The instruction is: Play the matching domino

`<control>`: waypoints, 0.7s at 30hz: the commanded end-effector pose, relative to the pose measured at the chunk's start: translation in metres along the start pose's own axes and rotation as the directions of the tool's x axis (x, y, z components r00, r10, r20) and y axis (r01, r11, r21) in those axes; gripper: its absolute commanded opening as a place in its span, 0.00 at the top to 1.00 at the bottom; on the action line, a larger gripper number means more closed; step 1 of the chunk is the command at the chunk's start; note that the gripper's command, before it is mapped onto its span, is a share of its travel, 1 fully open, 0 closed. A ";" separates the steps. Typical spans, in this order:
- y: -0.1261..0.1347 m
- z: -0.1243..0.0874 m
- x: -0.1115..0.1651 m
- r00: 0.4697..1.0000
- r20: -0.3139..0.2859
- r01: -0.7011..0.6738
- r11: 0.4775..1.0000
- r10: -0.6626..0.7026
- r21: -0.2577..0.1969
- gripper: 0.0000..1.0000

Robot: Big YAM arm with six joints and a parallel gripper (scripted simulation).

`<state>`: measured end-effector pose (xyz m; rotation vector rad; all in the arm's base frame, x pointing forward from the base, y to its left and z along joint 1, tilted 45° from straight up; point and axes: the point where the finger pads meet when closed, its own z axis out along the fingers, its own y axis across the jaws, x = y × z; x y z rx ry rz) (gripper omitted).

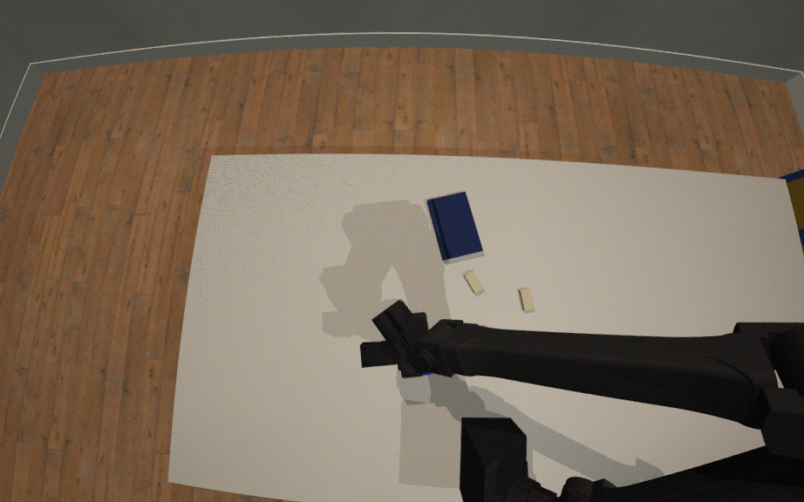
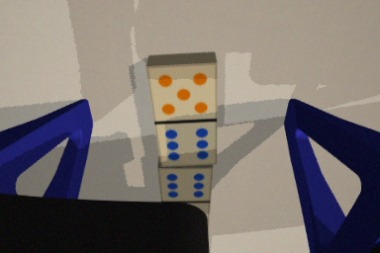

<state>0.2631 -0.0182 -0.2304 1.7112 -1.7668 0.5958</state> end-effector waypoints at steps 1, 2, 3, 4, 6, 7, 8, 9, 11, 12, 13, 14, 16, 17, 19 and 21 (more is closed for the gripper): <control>-0.001 0.000 0.002 1.000 0.003 -0.006 1.000 0.006 0.002 0.06; -0.001 0.001 0.002 1.000 0.003 -0.008 1.000 0.008 0.000 0.06; -0.001 0.002 0.003 1.000 0.004 -0.010 1.000 0.010 -0.001 0.06; -0.001 0.002 0.004 1.000 0.004 -0.011 1.000 0.011 -0.003 0.06; -0.001 0.004 0.005 1.000 0.005 -0.015 1.000 0.015 -0.005 0.06; 0.000 0.004 0.006 1.000 0.006 -0.016 1.000 0.016 -0.007 0.06; 0.000 0.005 0.007 1.000 0.006 -0.018 1.000 0.018 -0.008 0.06; 0.000 0.005 0.007 1.000 0.006 -0.018 1.000 0.018 -0.008 0.06; 0.000 0.005 0.007 1.000 0.006 -0.018 1.000 0.018 -0.008 0.06; 0.000 0.005 0.007 1.000 0.006 -0.018 1.000 0.018 -0.008 0.06; 0.000 0.005 0.007 1.000 0.006 -0.018 1.000 0.018 -0.008 0.06; 0.000 0.005 0.007 1.000 0.006 -0.018 1.000 0.018 -0.008 0.06; -0.002 -0.001 0.000 1.000 0.002 -0.002 1.000 0.002 0.004 0.06; -0.001 0.000 0.001 1.000 0.003 -0.004 1.000 0.004 0.002 0.06; -0.001 0.001 0.002 1.000 0.004 -0.007 1.000 0.007 -0.001 0.06; 0.000 0.002 0.003 1.000 0.005 -0.010 1.000 0.010 -0.004 0.06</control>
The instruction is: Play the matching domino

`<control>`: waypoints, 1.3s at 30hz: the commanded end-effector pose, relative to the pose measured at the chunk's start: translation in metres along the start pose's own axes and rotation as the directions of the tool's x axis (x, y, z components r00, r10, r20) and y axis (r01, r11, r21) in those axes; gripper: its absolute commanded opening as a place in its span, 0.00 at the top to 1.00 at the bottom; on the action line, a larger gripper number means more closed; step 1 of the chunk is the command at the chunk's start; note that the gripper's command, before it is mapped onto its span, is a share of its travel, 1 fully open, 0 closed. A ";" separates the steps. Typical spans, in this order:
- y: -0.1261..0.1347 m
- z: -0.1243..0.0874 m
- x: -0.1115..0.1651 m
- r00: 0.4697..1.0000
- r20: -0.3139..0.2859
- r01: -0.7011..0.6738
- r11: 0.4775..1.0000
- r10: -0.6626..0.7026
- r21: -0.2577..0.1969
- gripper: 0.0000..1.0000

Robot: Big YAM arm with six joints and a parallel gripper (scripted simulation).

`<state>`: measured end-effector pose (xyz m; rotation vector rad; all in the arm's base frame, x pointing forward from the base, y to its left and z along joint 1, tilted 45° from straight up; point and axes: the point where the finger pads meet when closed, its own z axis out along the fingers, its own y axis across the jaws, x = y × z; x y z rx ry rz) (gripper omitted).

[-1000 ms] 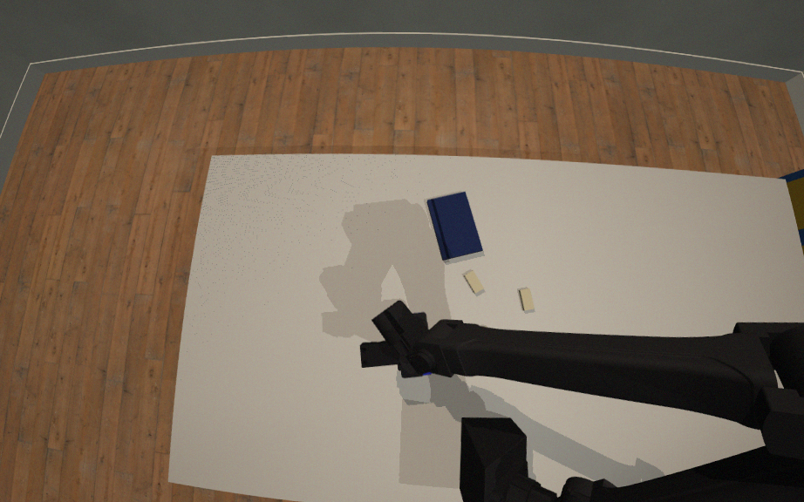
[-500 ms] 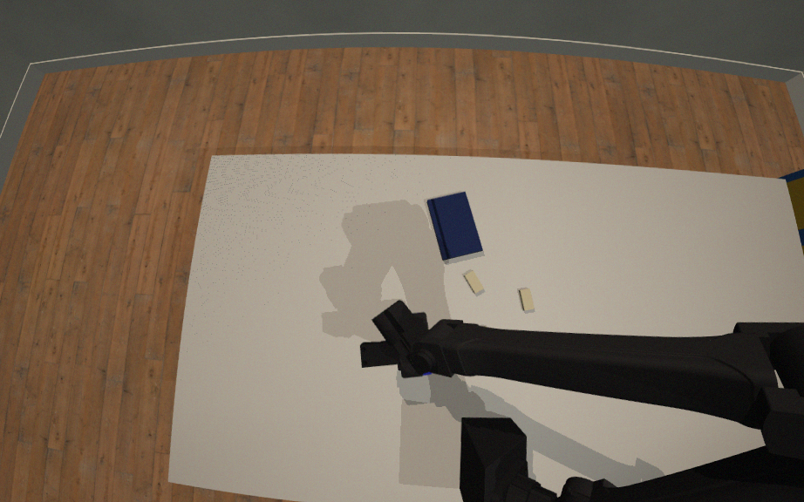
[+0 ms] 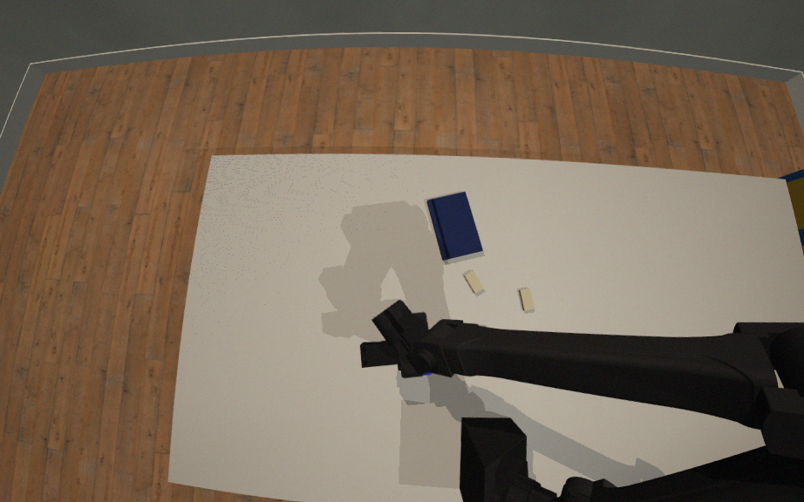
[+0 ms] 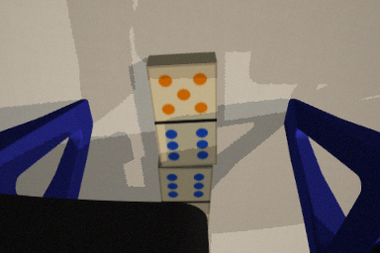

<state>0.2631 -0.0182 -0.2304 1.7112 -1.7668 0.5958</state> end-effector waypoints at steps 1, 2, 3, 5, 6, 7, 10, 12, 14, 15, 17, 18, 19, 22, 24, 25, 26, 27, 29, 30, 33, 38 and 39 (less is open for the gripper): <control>0.000 0.003 0.004 1.000 0.006 -0.012 1.000 0.012 -0.006 0.06; 0.000 0.004 0.005 1.000 0.007 -0.013 1.000 0.013 -0.007 0.06; 0.000 0.004 0.005 1.000 0.007 -0.015 1.000 0.015 -0.009 0.06; 0.001 0.005 0.006 1.000 0.008 -0.016 1.000 0.016 -0.010 0.06; 0.001 0.005 0.006 1.000 0.008 -0.016 1.000 0.016 -0.010 0.06; 0.001 0.005 0.006 1.000 0.008 -0.016 1.000 0.016 -0.010 0.06; 0.001 0.005 0.006 1.000 0.008 -0.016 1.000 0.016 -0.010 0.06; -0.002 -0.001 0.000 1.000 0.003 -0.002 1.000 0.002 0.004 0.06; -0.001 0.000 0.001 1.000 0.004 -0.005 1.000 0.005 0.000 0.06; -0.001 0.001 0.002 1.000 0.005 -0.006 1.000 0.006 -0.002 0.06; 0.000 0.003 0.003 1.000 0.006 -0.009 1.000 0.009 -0.005 0.06; 0.000 0.003 0.004 1.000 0.007 -0.010 1.000 0.010 -0.007 0.06; 0.001 0.004 0.004 1.000 0.007 -0.011 1.000 0.011 -0.009 0.06; 0.001 0.005 0.005 1.000 0.009 -0.014 1.000 0.014 -0.012 0.06; 0.001 0.005 0.005 1.000 0.009 -0.014 1.000 0.014 -0.012 0.06; 0.001 0.005 0.005 1.000 0.009 -0.014 1.000 0.014 -0.012 0.06; 0.001 0.005 0.005 1.000 0.009 -0.014 1.000 0.014 -0.012 0.06; 0.001 0.005 0.005 1.000 0.009 -0.014 1.000 0.014 -0.012 0.06; -0.001 -0.001 0.000 1.000 0.003 -0.002 1.000 0.002 0.004 0.06; -0.001 0.000 0.000 1.000 0.004 -0.003 1.000 0.003 0.002 0.06; 0.000 0.002 0.002 1.000 0.006 -0.006 1.000 0.006 -0.004 0.06; 0.002 0.006 0.005 1.000 0.010 -0.012 1.000 0.012 -0.014 0.06; 0.002 0.006 0.005 1.000 0.010 -0.012 1.000 0.012 -0.014 0.06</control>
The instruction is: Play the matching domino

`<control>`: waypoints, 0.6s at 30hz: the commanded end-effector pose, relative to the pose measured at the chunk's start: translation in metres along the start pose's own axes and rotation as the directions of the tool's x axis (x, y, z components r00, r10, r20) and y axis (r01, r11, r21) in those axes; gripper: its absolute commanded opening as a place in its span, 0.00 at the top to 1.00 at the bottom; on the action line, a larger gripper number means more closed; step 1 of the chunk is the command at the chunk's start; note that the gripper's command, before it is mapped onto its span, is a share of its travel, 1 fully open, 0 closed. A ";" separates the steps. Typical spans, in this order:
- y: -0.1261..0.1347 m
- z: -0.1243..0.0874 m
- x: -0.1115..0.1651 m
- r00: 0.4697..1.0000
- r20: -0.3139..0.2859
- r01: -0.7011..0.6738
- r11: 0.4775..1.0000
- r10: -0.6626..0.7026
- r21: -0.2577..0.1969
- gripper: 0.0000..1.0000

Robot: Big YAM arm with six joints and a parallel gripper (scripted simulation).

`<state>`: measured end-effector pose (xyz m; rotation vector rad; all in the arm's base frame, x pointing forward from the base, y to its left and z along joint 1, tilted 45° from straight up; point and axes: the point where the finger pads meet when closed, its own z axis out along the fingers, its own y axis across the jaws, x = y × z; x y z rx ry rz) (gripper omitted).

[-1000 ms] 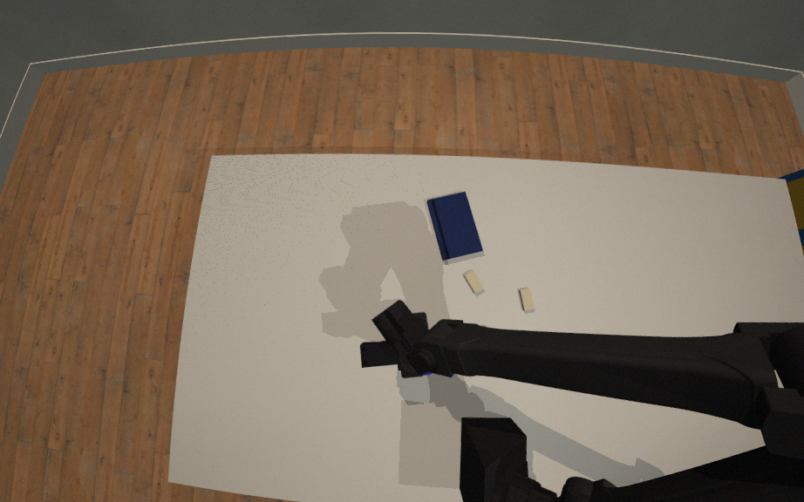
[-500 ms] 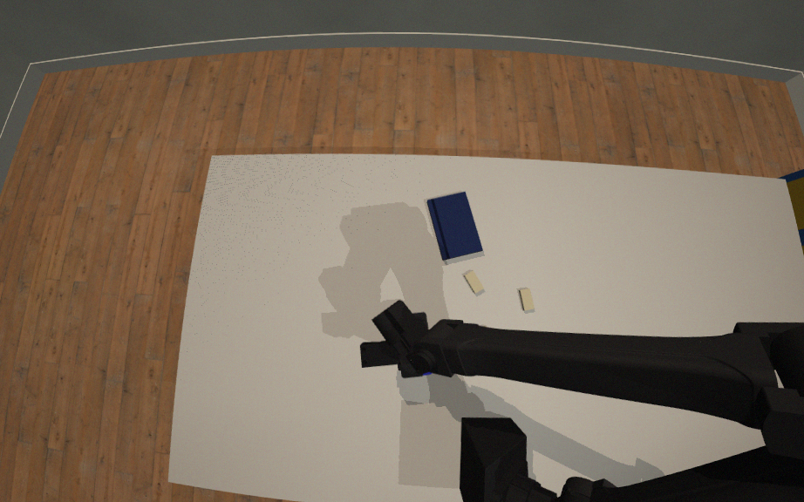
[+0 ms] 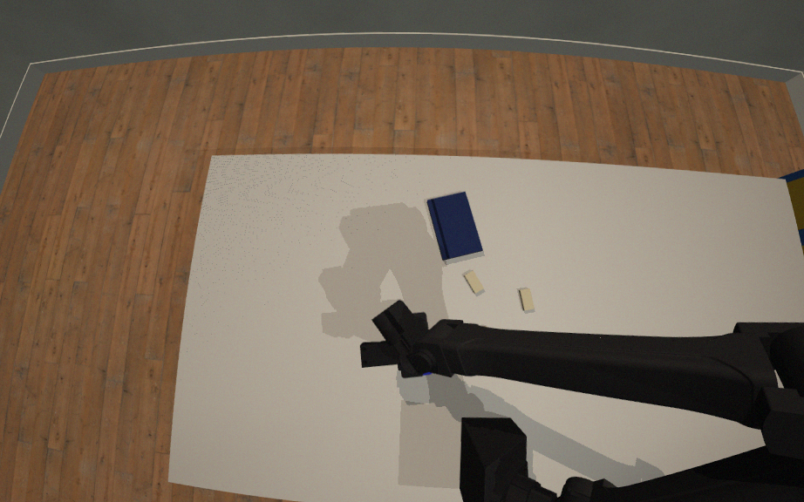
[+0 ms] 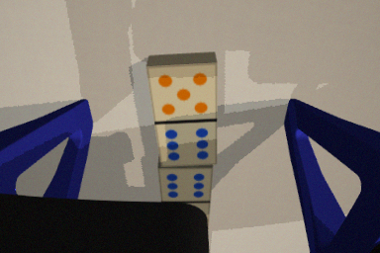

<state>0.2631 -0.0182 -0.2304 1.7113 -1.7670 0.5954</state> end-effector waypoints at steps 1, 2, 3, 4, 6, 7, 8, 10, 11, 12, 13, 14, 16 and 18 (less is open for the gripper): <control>0.002 0.006 0.005 1.000 0.010 -0.012 1.000 0.012 -0.014 0.06; 0.002 0.006 0.005 1.000 0.010 -0.012 1.000 0.012 -0.014 0.06; 0.002 0.006 0.005 1.000 0.010 -0.012 1.000 0.012 -0.014 0.06; 0.002 0.006 0.005 1.000 0.010 -0.012 1.000 0.012 -0.014 0.06; 0.002 0.006 0.005 1.000 0.010 -0.012 1.000 0.012 -0.014 0.06; -0.002 -0.003 0.000 1.000 0.003 -0.002 1.000 0.002 0.004 0.06; -0.001 -0.004 0.000 1.000 0.003 -0.003 1.000 0.003 0.002 0.06; 0.000 -0.007 0.002 1.000 0.005 -0.006 1.000 0.006 -0.002 0.06; 0.000 -0.008 0.002 1.000 0.006 -0.007 1.000 0.007 -0.004 0.06; 0.000 -0.009 0.003 1.000 0.006 -0.008 1.000 0.008 -0.005 0.06; 0.001 -0.011 0.003 1.000 0.007 -0.009 1.000 0.010 -0.007 0.06; 0.001 -0.012 0.004 1.000 0.008 -0.011 1.000 0.011 -0.009 0.06; 0.002 -0.015 0.005 1.000 0.009 -0.013 1.000 0.013 -0.013 0.06; 0.002 -0.015 0.005 1.000 0.009 -0.013 1.000 0.013 -0.013 0.06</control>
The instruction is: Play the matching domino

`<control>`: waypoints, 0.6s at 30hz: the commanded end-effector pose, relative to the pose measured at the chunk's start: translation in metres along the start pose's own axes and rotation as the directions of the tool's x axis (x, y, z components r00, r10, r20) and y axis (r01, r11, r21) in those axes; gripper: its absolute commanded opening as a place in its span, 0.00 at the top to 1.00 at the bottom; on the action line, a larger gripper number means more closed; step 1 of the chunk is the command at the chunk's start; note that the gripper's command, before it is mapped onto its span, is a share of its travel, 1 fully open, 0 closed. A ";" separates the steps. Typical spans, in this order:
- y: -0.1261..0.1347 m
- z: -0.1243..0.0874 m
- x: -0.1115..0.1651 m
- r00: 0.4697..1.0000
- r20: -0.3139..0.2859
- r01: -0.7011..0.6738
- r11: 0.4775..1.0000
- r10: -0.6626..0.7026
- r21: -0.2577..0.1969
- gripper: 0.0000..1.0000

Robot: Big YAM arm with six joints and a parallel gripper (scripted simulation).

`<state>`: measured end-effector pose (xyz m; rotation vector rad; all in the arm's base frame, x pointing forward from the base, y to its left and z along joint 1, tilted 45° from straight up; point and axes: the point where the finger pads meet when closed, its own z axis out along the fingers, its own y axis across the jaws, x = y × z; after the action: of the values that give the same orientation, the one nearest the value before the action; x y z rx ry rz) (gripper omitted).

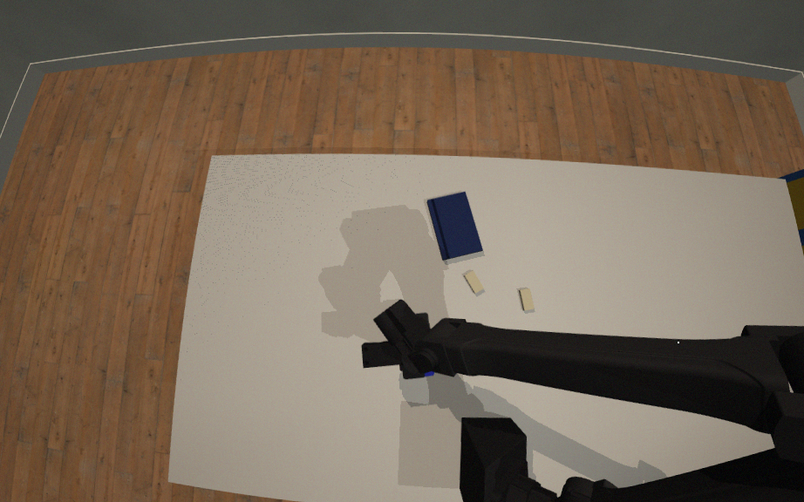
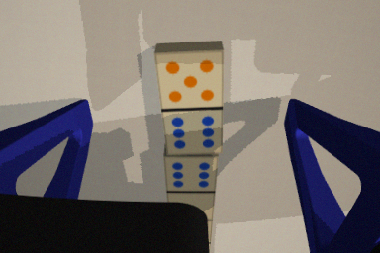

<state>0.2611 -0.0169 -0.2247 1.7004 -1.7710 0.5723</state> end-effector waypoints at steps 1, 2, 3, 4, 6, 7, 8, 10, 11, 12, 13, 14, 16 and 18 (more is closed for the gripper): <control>-0.001 -0.010 0.002 1.000 0.004 -0.013 1.000 0.013 0.007 0.06; -0.001 -0.010 0.002 1.000 0.004 -0.013 1.000 0.013 0.007 0.06; -0.001 -0.010 0.002 1.000 0.004 -0.013 1.000 0.013 0.007 0.06; -0.001 -0.010 0.002 1.000 0.004 -0.013 1.000 0.013 0.007 0.06; -0.004 -0.006 0.000 1.000 0.004 -0.008 1.000 0.008 0.011 0.06; -0.004 -0.008 0.000 1.000 0.004 -0.008 1.000 0.008 0.011 0.06; -0.003 -0.010 0.000 1.000 0.003 -0.008 1.000 0.008 0.012 0.06; -0.003 -0.015 0.000 1.000 0.003 -0.008 1.000 0.008 0.014 0.06; -0.002 -0.017 0.000 1.000 0.002 -0.008 1.000 0.008 0.015 0.06; -0.002 -0.019 0.000 1.000 0.002 -0.009 1.000 0.009 0.015 0.06; -0.002 -0.021 0.000 1.000 0.001 -0.009 1.000 0.009 0.016 0.06; -0.002 -0.023 0.000 1.000 0.001 -0.009 1.000 0.009 0.017 0.06; -0.001 -0.025 0.000 1.000 0.000 -0.009 1.000 0.009 0.018 0.06; -0.001 -0.025 0.000 1.000 0.000 -0.009 1.000 0.009 0.018 0.06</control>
<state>0.2617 -0.0104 -0.2148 1.6941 -1.7720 0.5735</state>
